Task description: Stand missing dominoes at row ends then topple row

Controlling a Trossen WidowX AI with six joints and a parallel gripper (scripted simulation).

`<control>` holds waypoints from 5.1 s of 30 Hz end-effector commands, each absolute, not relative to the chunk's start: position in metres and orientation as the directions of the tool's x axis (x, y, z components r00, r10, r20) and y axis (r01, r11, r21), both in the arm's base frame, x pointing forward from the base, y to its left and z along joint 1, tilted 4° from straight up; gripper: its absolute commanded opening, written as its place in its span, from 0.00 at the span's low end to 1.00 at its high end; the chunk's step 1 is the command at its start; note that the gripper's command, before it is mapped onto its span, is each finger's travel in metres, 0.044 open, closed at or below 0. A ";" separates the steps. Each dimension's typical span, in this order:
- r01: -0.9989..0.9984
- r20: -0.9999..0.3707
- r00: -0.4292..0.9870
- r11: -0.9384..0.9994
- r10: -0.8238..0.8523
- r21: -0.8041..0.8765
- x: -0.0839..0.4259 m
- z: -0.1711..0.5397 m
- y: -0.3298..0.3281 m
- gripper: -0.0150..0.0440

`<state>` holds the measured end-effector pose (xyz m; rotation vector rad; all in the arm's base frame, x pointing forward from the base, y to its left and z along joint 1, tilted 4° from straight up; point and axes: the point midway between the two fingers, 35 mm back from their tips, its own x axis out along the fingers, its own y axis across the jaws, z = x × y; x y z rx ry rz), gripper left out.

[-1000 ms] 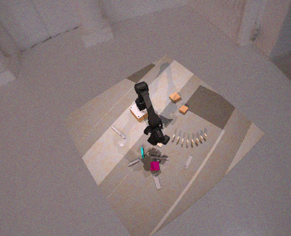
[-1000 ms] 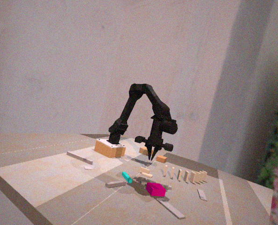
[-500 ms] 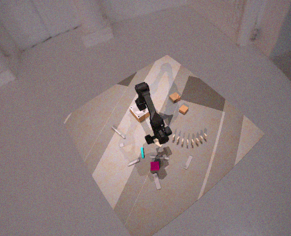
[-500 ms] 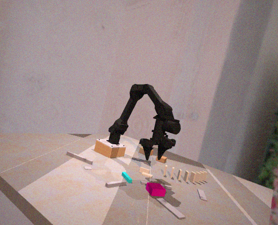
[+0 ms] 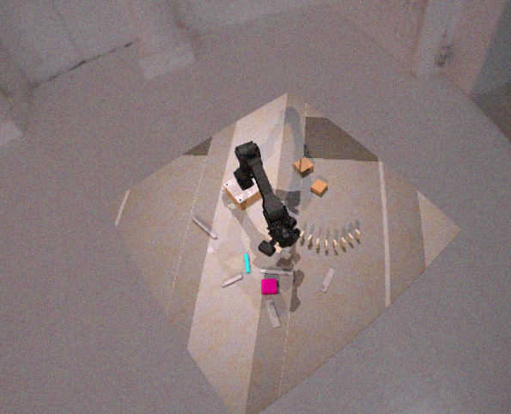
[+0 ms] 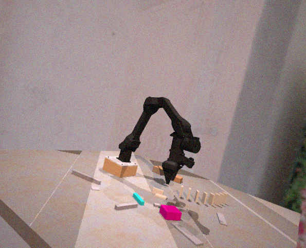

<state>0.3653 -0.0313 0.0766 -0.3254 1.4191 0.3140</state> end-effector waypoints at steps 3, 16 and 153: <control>-0.411 -0.995 0.095 0.911 0.016 -0.024 0.365 0.020 -0.032 1.00; -0.412 -0.995 0.094 0.911 0.016 -0.024 0.367 0.003 -0.030 1.00; 0.538 -0.062 0.842 0.841 -0.535 0.048 0.223 0.114 0.107 0.44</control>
